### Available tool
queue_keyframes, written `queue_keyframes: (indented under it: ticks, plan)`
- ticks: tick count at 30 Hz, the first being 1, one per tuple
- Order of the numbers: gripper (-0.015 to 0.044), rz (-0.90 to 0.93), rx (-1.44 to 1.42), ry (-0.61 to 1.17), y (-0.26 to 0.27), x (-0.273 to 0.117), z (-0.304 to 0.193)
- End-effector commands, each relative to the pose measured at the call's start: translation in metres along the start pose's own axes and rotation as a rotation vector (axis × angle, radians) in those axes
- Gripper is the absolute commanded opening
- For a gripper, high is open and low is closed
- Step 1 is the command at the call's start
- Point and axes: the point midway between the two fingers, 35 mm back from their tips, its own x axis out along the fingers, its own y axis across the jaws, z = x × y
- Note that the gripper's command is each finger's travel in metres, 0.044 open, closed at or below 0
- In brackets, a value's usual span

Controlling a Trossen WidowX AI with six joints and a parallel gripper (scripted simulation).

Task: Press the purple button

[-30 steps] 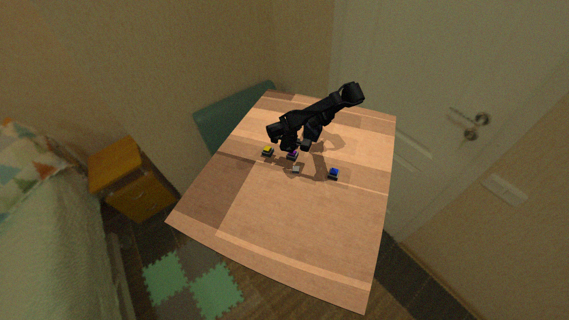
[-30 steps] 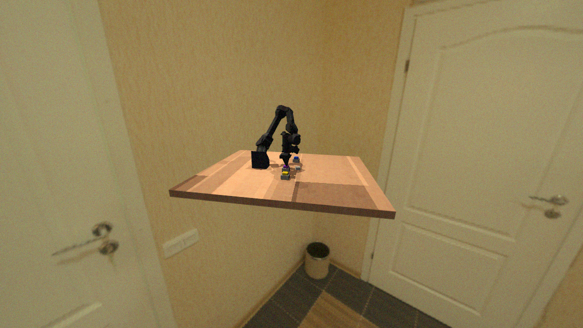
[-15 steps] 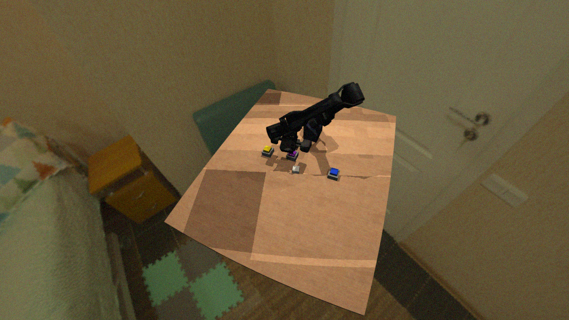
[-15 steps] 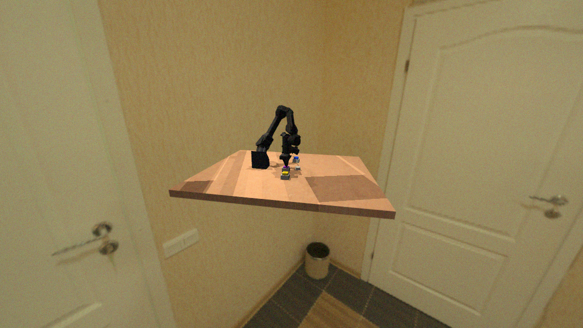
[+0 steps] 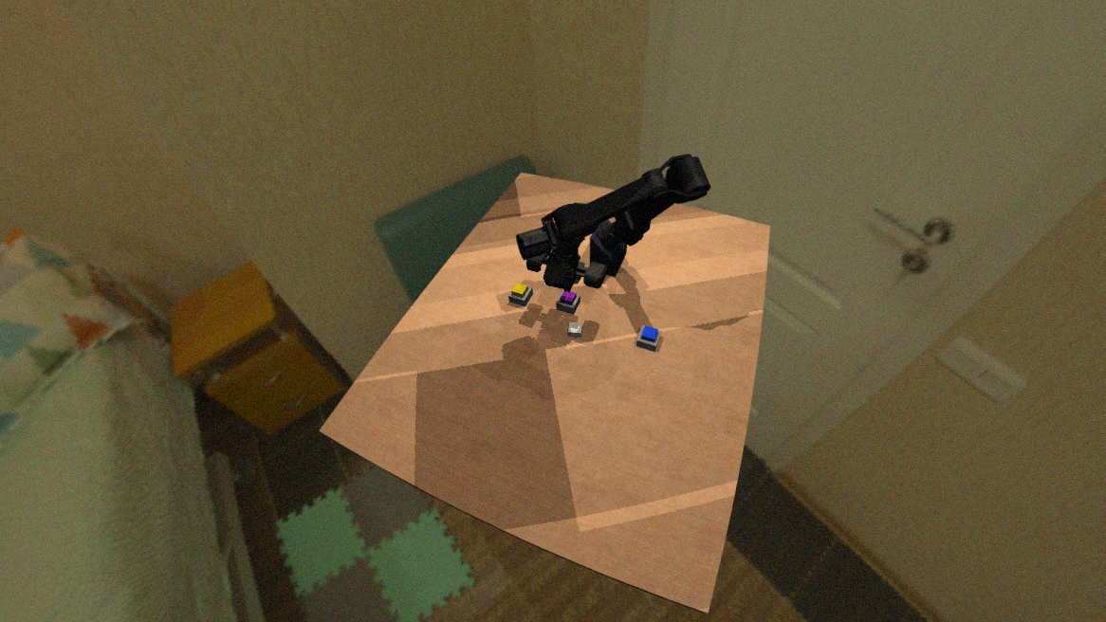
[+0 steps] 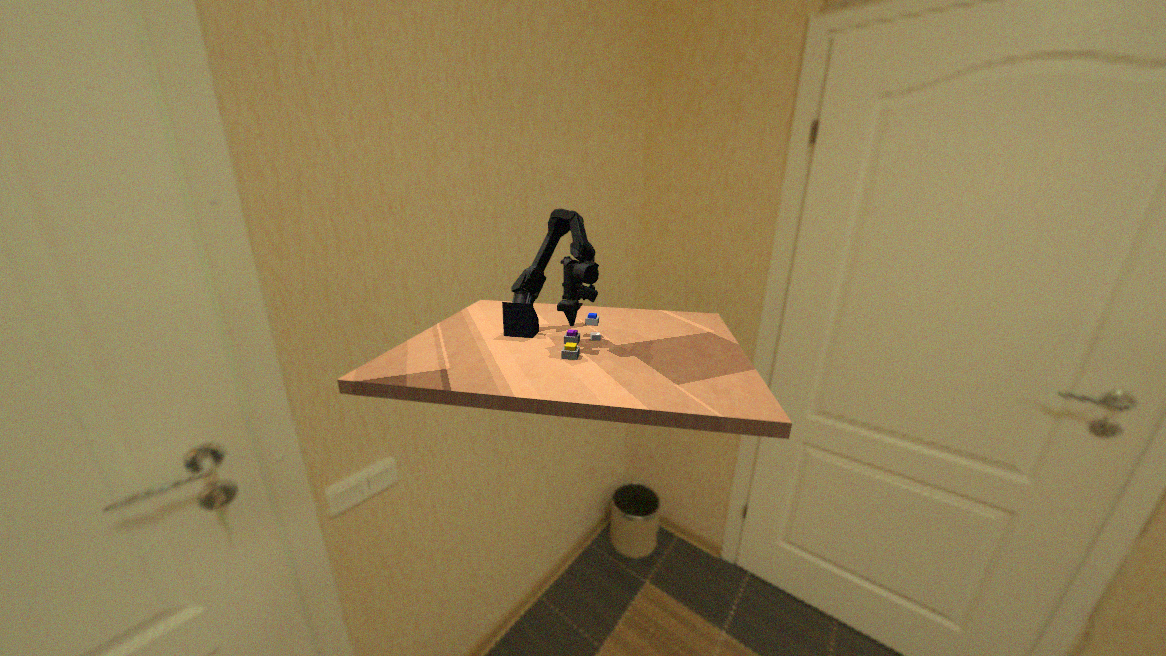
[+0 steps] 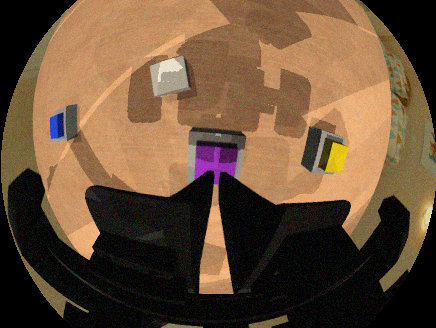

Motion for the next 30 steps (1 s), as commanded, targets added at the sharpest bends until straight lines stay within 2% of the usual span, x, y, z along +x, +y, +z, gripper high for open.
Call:
queue_keyframes:
  ticks: [1, 5, 8, 15, 21, 30]
  plan:
    - [0.0046, -0.004, -0.008, 0.004, 0.001, -0.007, 0.002]
    - [0.0151, -0.025, 0.000, 0.005, 0.026, -0.018, 0.024]
    - [0.0230, -0.041, 0.008, 0.002, 0.075, -0.032, 0.049]
    - [0.0400, -0.027, 0.000, -0.004, 0.173, -0.054, 0.064]
    - [0.0400, 0.006, -0.010, 0.002, 0.243, -0.069, 0.049]
    - [0.0400, 0.007, -0.010, 0.002, 0.245, -0.069, 0.048]
